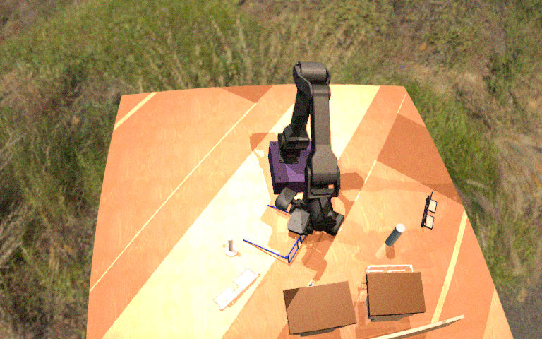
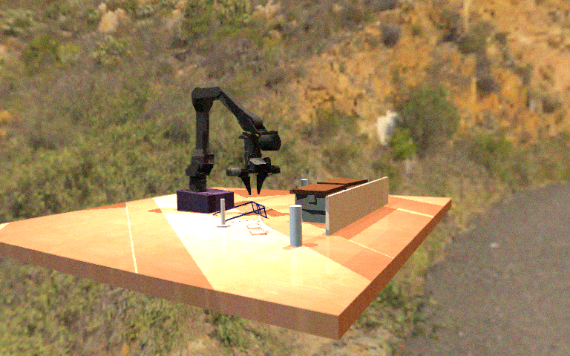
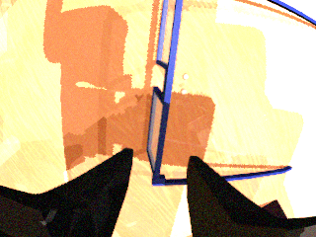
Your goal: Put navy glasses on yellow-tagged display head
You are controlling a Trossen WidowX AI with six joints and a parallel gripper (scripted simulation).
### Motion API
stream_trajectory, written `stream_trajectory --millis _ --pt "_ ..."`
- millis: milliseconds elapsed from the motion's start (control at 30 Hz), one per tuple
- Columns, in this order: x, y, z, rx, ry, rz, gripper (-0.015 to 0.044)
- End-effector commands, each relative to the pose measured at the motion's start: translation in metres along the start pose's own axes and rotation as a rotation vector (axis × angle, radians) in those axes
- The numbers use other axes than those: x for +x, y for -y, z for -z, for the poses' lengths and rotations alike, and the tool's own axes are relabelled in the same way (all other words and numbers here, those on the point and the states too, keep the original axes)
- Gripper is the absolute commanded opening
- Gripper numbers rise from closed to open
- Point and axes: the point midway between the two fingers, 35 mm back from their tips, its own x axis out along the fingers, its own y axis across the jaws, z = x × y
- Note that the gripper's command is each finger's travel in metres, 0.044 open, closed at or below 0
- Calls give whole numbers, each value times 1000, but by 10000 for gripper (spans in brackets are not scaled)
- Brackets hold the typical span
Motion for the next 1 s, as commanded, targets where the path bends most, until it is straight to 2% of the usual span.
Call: stream_trajectory --millis 0,967 --pt "8 1 1 -3 -4 6 140" --pt "54 2 2 -3 -4 6 140"
